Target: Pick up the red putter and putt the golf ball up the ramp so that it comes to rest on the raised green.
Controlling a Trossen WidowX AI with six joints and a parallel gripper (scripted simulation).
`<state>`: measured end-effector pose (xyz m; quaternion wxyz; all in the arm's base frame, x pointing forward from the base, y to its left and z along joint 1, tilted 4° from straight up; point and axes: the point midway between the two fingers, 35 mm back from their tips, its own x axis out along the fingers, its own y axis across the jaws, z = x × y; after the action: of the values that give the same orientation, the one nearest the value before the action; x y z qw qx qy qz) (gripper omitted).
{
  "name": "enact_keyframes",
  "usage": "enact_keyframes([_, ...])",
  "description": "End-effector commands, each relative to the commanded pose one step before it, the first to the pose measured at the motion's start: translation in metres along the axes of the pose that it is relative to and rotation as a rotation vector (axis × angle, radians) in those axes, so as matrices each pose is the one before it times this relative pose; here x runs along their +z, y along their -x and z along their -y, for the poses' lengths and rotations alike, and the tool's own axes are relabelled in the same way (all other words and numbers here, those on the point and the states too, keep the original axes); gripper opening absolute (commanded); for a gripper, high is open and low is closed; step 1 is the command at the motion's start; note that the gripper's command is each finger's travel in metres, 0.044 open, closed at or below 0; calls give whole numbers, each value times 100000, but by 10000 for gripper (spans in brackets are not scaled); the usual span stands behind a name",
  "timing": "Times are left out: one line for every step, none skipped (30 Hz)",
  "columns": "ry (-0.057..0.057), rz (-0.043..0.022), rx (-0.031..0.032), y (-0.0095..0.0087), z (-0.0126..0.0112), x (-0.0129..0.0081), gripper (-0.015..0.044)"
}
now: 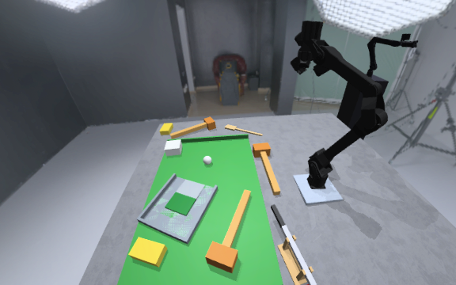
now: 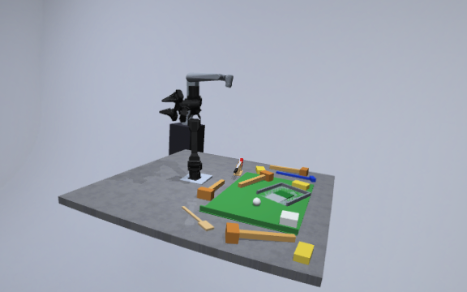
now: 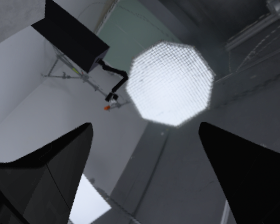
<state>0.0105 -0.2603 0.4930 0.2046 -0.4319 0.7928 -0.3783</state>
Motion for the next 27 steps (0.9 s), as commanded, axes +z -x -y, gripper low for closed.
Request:
enact_keyframes([124, 876, -467, 50, 81, 255, 426])
enact_keyframes([373, 2636, -1384, 158, 240, 765, 440])
enact_keyframes([626, 4420, -2251, 274, 390, 1283, 440])
enact_keyframes([774, 5436, -2652, 337, 459, 1579, 440])
enact_keyframes([788, 5483, -2544, 331, 443, 1596, 440])
enact_keyframes([802, 5522, -2431, 323, 426, 1612, 440])
enact_keyframes([818, 5558, -2314, 315, 408, 1627, 440])
enact_keyframes([837, 5590, -2193, 305, 389, 1643, 440])
enact_keyframes([857, 5619, -2069, 295, 368, 1657, 440])
enact_keyframes([880, 5643, -1940, 284, 346, 1671, 440])
enact_keyframes([903, 5661, -1807, 272, 323, 1683, 440])
enact_keyframes([929, 5680, -1672, 259, 300, 1697, 440])
enact_keyframes([956, 5691, -1532, 245, 274, 1708, 440])
enact_keyframes([983, 5699, -1388, 231, 248, 1719, 440])
enact_keyframes([1011, 5701, -1241, 215, 220, 1728, 440])
enact_keyframes([1040, 5699, -1089, 199, 192, 1737, 440])
enact_keyframes([1069, 5691, -935, 183, 162, 1744, 440])
enact_keyframes([1098, 5679, -777, 165, 131, 1750, 440])
enact_keyframes([1127, 5661, -615, 147, 99, 1755, 440])
enact_keyframes([1155, 5637, -451, 128, 66, 1758, 440])
enact_keyframes([1235, 5567, -668, 152, 107, 1756, 440])
enact_keyframes([1265, 5541, -516, 133, 76, 1758, 440])
enact_keyframes([1295, 5512, -362, 113, 44, 1761, 440])
enact_keyframes([1324, 5479, -206, 92, 11, 1762, 440])
enact_keyframes([1351, 5440, -48, 71, -23, 1761, 440])
enact_keyframes([1377, 5397, 113, 49, -58, 1759, 440])
enact_keyframes([1400, 5349, 275, 27, -93, 1755, 440])
